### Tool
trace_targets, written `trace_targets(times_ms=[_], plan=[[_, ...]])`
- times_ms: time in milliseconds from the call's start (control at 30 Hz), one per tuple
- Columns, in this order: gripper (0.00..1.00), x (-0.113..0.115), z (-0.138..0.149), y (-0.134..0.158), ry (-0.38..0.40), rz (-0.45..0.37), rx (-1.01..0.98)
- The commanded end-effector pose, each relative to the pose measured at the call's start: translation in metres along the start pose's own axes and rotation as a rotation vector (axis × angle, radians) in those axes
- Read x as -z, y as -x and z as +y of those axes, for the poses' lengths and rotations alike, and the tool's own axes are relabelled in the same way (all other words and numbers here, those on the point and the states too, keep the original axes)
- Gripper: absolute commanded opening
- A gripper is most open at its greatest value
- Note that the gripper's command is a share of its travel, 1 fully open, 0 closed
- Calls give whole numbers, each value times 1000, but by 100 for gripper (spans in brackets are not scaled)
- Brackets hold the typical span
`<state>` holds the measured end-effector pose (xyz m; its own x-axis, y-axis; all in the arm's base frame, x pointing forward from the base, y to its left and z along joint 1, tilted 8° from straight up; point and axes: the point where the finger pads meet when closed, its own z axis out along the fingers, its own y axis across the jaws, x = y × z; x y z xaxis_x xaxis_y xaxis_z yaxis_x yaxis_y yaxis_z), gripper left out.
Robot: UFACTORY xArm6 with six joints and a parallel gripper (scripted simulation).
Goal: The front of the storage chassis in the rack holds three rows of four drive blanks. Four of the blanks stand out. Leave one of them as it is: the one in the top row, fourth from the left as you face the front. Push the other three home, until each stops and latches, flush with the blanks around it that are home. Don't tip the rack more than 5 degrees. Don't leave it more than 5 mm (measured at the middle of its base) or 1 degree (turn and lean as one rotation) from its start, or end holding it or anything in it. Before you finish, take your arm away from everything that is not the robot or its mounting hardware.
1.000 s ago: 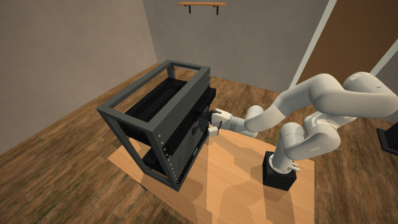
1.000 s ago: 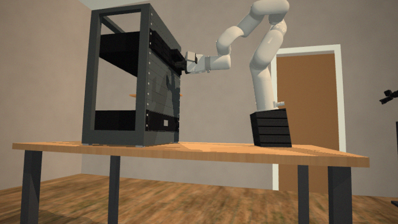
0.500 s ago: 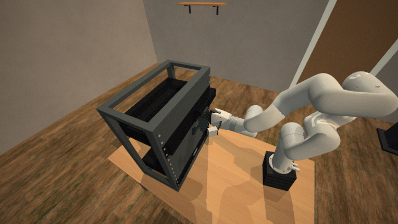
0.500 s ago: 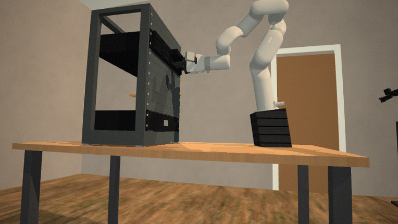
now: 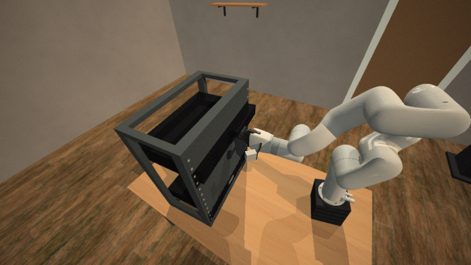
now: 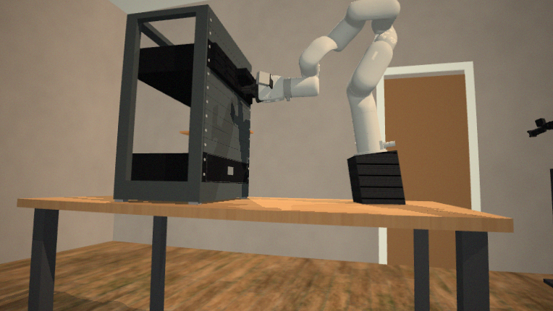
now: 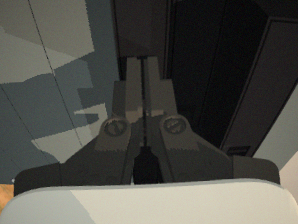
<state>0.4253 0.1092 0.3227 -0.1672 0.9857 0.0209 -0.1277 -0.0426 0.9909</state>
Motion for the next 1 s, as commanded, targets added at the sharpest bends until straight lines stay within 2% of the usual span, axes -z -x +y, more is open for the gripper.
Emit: trace_targets(times_ms=[0, 967], plan=[[0, -1, 2, 0, 4, 0, -1], [0, -6, 2, 0, 4, 0, -1]])
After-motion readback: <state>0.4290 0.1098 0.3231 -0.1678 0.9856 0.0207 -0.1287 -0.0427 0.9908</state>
